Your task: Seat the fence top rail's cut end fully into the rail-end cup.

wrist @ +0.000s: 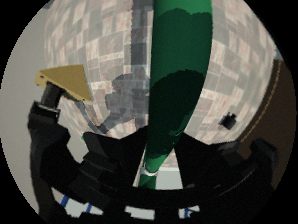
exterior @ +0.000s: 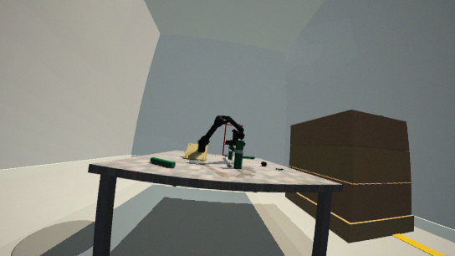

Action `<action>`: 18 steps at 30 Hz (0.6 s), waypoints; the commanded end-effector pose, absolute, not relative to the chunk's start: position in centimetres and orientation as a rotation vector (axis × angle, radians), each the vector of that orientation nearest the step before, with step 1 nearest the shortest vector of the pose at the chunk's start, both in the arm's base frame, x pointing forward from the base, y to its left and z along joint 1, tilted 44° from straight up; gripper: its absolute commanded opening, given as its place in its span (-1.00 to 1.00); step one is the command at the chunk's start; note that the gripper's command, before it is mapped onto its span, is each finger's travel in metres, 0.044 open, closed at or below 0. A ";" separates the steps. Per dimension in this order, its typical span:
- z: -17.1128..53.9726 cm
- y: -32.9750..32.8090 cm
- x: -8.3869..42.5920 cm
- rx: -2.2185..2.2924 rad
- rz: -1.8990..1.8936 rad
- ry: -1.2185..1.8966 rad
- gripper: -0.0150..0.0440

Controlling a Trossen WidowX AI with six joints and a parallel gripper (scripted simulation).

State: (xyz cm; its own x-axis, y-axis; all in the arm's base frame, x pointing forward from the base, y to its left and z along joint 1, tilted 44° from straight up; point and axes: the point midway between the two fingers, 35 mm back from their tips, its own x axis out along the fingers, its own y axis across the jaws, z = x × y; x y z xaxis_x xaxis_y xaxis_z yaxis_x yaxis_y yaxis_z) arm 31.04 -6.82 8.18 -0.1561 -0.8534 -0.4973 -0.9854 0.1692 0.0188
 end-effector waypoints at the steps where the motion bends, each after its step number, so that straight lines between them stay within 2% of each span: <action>1: 8.3 -6.8 31.1 -1.747 0.480 2.081 -0.49; 18: 8.6 -6.7 31.1 -1.753 0.475 2.087 -0.49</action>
